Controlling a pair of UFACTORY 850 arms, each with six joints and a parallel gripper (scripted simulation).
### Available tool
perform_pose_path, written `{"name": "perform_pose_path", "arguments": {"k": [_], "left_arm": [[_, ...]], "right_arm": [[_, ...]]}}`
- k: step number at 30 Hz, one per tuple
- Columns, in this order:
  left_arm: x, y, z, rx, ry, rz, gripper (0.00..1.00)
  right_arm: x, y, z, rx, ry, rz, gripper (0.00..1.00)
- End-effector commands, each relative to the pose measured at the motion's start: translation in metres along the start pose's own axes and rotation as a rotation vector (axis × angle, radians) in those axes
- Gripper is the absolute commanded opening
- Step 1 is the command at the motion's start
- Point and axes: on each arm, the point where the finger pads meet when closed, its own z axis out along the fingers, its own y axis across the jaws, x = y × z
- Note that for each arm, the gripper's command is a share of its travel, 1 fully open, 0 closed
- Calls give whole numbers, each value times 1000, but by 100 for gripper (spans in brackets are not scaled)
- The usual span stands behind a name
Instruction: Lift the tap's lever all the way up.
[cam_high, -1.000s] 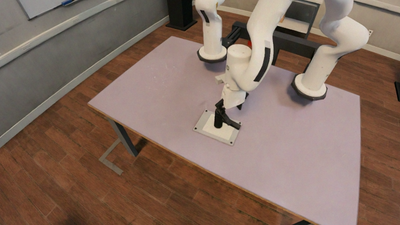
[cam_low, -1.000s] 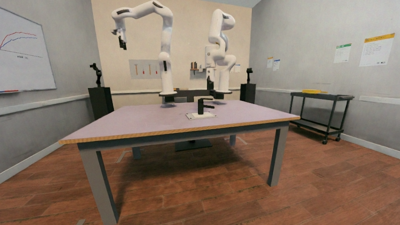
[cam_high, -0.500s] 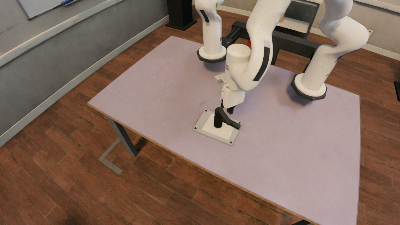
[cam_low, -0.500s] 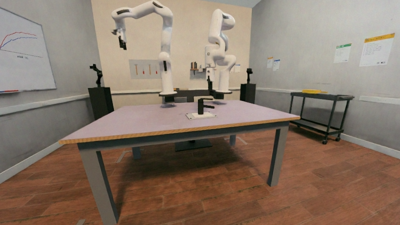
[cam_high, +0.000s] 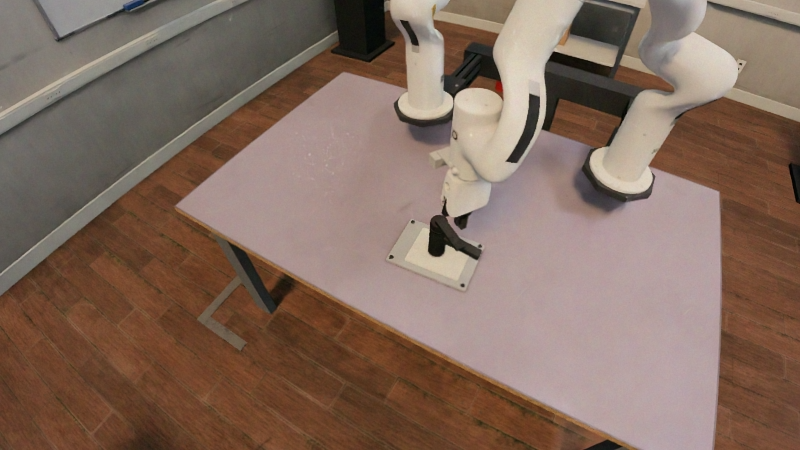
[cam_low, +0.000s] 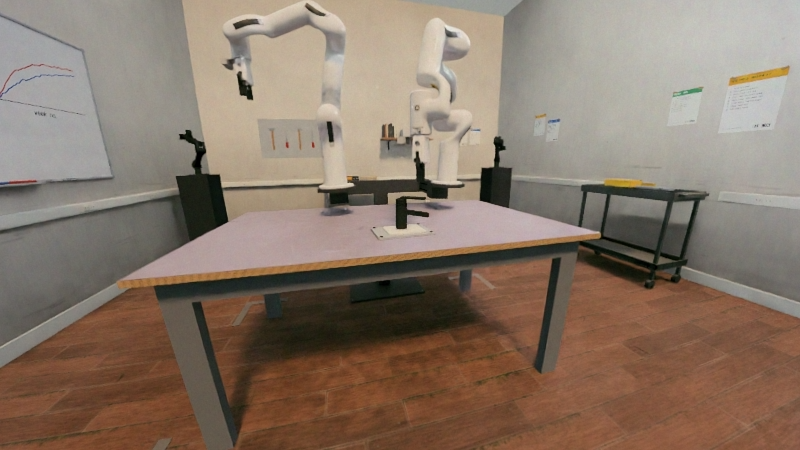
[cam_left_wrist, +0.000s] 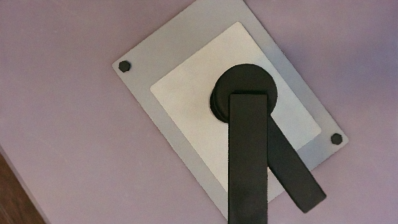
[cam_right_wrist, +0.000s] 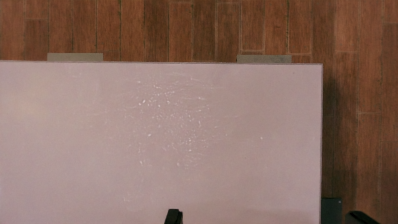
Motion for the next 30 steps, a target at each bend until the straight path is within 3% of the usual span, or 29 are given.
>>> {"name": "perform_pose_path", "arguments": {"k": [1,12,13,30], "left_arm": [[0,-1,-1,2,0,0,0],[0,-1,-1,2,0,0,0],[0,-1,-1,2,0,0,66],[0,-1,-1,2,0,0,66]], "right_arm": [[0,0,-1,0,2,0,100],[0,0,-1,0,2,0,100],[0,0,-1,0,2,0,100],[0,0,-1,0,2,0,100]]}}
